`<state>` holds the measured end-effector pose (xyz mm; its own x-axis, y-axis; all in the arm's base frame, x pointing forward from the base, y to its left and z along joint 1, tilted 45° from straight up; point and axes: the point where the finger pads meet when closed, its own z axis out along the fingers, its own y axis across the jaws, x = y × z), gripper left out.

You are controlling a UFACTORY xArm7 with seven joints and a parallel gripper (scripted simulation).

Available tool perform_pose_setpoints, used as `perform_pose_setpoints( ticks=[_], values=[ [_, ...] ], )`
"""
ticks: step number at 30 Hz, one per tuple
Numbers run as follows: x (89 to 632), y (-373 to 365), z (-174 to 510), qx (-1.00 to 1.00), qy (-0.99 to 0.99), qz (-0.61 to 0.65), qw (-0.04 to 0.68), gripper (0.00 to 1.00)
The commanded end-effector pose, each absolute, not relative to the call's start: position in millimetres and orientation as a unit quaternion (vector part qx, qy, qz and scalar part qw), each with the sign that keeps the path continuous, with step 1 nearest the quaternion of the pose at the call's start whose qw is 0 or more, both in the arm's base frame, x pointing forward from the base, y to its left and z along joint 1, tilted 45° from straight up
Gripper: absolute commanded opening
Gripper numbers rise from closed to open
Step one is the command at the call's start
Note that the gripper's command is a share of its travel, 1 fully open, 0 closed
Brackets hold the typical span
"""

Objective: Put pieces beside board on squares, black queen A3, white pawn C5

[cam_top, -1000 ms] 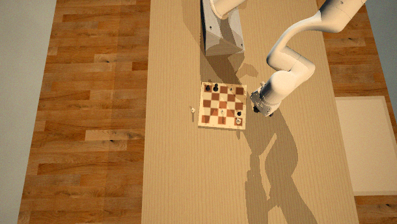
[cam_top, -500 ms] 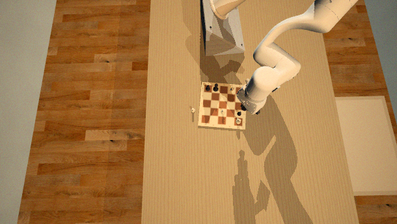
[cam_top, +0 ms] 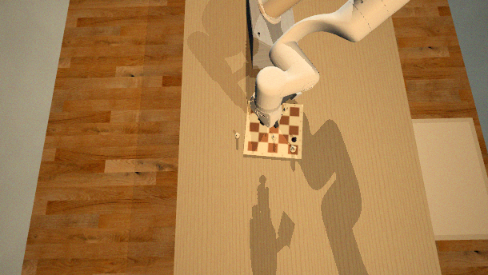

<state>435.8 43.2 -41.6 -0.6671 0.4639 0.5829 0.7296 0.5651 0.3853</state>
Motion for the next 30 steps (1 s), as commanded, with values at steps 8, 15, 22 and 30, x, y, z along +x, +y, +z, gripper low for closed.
perform_pose_setpoints(
  ticks=[8, 15, 22, 30],
  values=[
    [429, 18, -62, -0.341, -0.86, -0.316, 0.21, 0.0],
    [429, 19, -63, -0.341, -0.86, -0.316, 0.21, 0.0],
    [427, 29, -73, -0.341, -0.86, -0.316, 0.21, 0.0],
    [423, 47, -92, -0.341, -0.86, -0.316, 0.21, 0.0]
  ],
)
